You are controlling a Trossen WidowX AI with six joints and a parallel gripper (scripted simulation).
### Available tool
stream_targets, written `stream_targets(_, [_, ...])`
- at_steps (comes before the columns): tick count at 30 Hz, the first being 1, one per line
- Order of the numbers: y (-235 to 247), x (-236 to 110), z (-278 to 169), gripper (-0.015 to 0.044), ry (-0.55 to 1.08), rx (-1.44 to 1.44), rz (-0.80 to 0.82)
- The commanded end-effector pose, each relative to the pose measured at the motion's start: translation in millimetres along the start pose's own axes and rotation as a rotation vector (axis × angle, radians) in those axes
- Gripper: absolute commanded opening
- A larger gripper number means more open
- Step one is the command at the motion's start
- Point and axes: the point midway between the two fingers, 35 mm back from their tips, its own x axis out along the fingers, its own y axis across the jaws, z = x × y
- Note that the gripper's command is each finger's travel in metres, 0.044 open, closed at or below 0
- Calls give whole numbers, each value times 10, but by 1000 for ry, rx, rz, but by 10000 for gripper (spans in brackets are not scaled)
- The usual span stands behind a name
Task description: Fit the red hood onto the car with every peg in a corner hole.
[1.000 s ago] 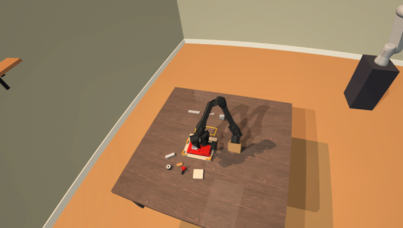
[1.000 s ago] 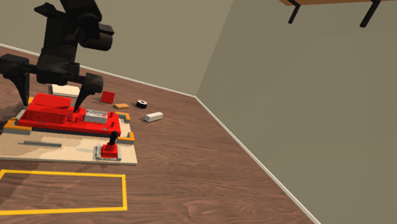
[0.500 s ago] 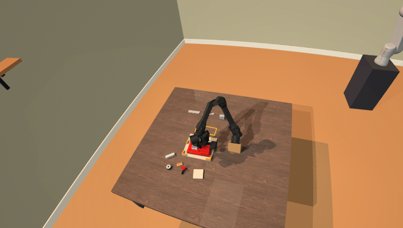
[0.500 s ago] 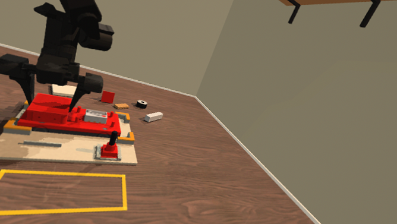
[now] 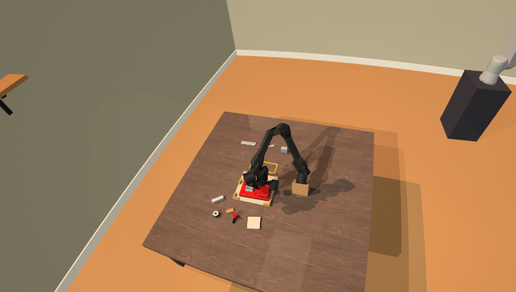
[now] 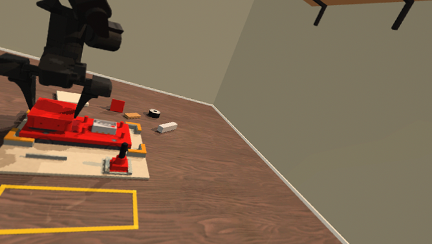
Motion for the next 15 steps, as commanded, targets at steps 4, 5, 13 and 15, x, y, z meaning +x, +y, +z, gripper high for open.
stream_targets(4, [29,-138,-15,0,9,10,7])
stream_targets(5, [28,-158,-15,0,9,10,7])
stream_targets(13, [27,-323,-15,0,9,10,7])
stream_targets(15, [27,-364,-15,0,10,10,6])
